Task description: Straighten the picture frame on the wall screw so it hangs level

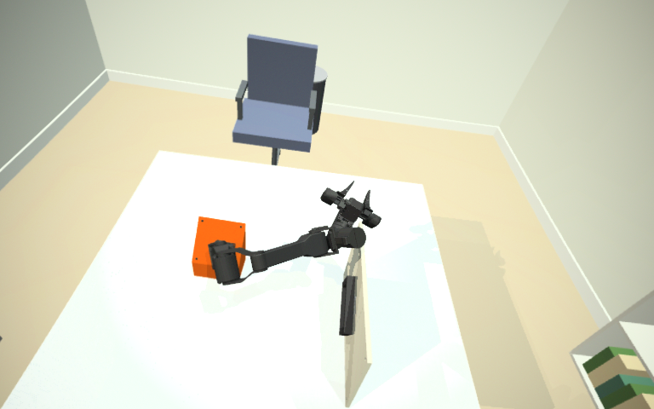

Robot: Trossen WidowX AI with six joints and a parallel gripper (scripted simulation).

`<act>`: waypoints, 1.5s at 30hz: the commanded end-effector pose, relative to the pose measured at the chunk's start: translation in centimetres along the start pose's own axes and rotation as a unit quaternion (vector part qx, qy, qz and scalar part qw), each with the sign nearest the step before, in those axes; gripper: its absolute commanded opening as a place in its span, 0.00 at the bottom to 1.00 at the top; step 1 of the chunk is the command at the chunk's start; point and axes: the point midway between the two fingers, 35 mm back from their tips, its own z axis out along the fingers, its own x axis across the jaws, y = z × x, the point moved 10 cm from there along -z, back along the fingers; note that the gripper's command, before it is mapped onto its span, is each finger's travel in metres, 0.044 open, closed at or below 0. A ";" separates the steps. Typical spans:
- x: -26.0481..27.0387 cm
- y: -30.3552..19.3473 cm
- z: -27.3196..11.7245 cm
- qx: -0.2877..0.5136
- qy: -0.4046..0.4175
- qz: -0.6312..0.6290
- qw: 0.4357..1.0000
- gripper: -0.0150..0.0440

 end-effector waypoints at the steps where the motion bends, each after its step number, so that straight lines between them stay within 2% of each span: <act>1: 1.0 1.0 -4.5 -0.004 -0.050 0.075 0.996 0.69; 11: 4.7 0.9 -19.0 -0.106 -0.204 0.284 0.931 0.69; 19: 10.7 -2.0 -25.7 -0.217 -0.298 0.413 0.833 0.69; 25: 14.9 -5.1 -27.7 -0.312 -0.348 0.483 0.740 0.69; 32: 18.1 -9.0 -28.1 -0.418 -0.380 0.530 0.633 0.69; 45: 18.2 -9.1 -28.1 -0.420 -0.380 0.530 0.630 0.69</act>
